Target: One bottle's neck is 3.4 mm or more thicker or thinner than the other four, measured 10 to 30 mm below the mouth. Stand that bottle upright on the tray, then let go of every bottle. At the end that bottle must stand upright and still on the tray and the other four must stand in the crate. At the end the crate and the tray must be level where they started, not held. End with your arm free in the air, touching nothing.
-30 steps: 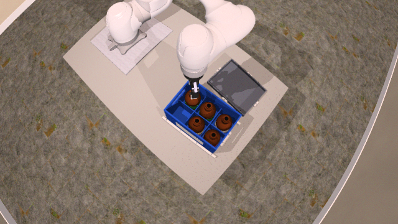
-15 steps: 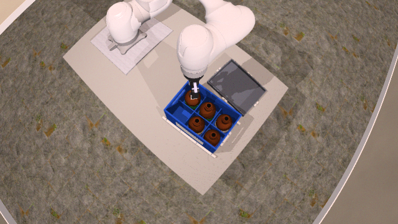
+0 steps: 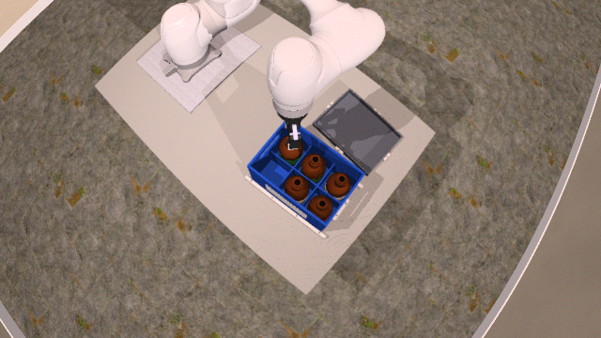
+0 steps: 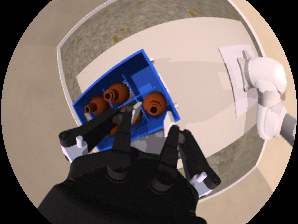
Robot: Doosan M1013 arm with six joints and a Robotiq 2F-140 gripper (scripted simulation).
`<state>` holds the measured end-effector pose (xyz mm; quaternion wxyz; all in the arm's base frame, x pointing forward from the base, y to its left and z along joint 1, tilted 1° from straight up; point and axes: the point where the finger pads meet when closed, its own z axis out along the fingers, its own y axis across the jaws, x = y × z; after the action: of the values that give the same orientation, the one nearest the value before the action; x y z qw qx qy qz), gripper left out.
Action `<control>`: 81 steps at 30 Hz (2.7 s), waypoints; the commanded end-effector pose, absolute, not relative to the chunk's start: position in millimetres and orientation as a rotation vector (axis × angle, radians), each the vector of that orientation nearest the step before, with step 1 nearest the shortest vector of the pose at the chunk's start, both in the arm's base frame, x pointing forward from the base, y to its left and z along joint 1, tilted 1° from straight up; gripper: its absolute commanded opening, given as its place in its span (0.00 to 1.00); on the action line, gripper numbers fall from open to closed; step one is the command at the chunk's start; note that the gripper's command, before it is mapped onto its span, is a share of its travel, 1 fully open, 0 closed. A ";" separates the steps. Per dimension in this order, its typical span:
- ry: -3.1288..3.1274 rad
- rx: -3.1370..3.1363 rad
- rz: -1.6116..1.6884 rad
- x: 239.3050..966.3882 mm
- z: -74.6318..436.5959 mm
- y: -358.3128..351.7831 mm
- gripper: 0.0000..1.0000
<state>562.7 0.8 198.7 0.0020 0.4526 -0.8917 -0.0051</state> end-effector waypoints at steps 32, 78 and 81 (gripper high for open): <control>-2.798 1.420 -0.016 562.7 197.3 0.8 0.38; -2.798 1.420 -0.016 562.4 158.7 1.1 0.38; -2.798 1.420 -0.016 562.4 157.8 1.1 0.38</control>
<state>562.4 1.1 158.1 0.0021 0.4526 -0.8917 -0.0051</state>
